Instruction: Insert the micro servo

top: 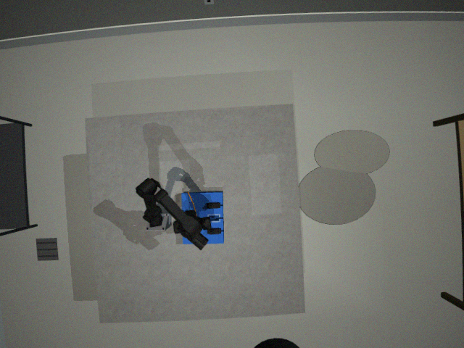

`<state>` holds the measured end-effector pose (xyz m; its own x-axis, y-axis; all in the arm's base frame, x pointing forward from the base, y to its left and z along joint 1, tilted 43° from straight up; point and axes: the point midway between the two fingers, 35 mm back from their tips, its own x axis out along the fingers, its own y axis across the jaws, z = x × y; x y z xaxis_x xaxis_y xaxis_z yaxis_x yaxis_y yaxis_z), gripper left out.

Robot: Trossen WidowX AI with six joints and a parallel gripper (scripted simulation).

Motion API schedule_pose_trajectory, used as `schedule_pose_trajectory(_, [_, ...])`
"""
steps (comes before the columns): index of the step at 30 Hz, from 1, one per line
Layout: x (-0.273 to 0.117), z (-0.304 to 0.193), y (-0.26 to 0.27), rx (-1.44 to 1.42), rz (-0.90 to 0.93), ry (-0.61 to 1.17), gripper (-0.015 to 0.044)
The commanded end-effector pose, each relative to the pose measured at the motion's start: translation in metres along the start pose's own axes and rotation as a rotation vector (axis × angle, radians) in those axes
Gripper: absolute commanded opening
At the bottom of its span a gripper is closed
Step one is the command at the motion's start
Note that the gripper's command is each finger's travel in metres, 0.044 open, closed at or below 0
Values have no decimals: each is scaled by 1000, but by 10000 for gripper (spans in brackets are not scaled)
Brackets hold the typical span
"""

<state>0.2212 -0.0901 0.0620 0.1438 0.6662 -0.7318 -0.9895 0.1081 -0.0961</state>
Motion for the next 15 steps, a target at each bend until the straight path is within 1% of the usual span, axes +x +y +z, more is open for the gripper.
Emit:
schedule_pose_trajectory(1, [0, -1, 0, 120, -1, 3, 0])
schedule_pose_trajectory(15, [0, -1, 0, 600, -1, 3, 0])
